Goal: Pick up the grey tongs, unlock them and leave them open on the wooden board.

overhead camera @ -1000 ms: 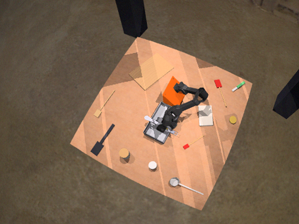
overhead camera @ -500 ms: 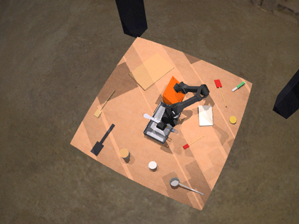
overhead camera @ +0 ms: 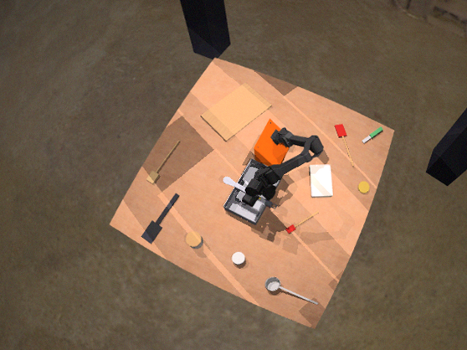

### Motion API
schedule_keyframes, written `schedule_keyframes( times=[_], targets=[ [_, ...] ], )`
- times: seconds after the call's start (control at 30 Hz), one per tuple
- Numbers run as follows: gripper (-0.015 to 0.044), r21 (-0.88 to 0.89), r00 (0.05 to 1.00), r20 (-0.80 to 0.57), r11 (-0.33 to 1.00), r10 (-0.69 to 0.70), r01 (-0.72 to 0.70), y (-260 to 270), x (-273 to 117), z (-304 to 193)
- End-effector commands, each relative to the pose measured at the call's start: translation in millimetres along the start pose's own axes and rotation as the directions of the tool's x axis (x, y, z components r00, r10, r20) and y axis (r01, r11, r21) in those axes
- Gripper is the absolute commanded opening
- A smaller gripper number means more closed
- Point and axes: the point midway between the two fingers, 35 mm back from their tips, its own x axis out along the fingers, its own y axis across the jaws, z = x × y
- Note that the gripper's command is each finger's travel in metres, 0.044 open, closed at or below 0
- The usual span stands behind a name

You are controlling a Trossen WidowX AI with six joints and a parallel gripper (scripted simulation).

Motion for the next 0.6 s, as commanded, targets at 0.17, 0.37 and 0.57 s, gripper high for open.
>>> schedule_keyframes(
  times=[0.17, 0.37, 0.57],
  targets=[
    [-0.0150, -0.011, 0.993, -0.012, 0.993, 0.115, -0.115, -0.5, -0.1, -3.1],
    [-0.0150, -0.013, 0.980, -0.008, 0.980, 0.198, -0.198, 1.7, -0.9, -3.7],
    [-0.0150, -0.015, 0.960, 0.003, 0.960, 0.279, -0.279, 4.2, -3.0, -3.0]
  ],
)
